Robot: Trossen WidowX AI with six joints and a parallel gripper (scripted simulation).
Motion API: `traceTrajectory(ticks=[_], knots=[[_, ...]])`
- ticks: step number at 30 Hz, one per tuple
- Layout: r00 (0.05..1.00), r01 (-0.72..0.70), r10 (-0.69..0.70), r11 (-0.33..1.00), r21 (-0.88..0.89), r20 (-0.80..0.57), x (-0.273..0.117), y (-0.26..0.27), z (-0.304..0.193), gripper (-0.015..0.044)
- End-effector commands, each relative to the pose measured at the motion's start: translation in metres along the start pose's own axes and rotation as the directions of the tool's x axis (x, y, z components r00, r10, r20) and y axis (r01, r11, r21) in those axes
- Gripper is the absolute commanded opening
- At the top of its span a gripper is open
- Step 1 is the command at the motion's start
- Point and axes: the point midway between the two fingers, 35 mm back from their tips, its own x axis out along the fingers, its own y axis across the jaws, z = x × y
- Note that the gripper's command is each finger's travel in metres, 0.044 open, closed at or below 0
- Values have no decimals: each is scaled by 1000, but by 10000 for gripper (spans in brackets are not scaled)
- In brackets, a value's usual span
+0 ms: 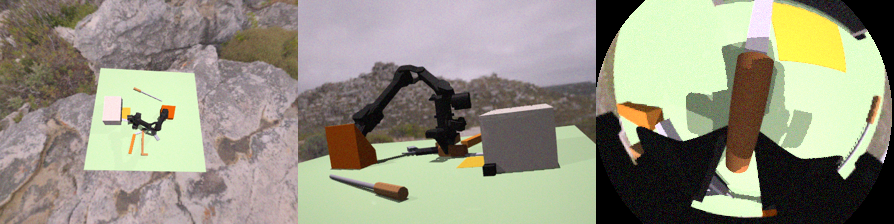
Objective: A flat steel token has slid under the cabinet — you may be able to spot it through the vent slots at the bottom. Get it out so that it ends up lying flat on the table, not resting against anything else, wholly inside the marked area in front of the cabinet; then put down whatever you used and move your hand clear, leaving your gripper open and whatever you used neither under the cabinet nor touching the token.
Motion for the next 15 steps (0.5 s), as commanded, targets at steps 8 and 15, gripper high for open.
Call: traceTrajectory(ticks=[8, 15], knots=[[1000, -3, 3, 1000, -7, 1, 0, 2, 14, 0], [1000, -3, 3, 1000, -7, 2, 0, 2, 21, 0]])
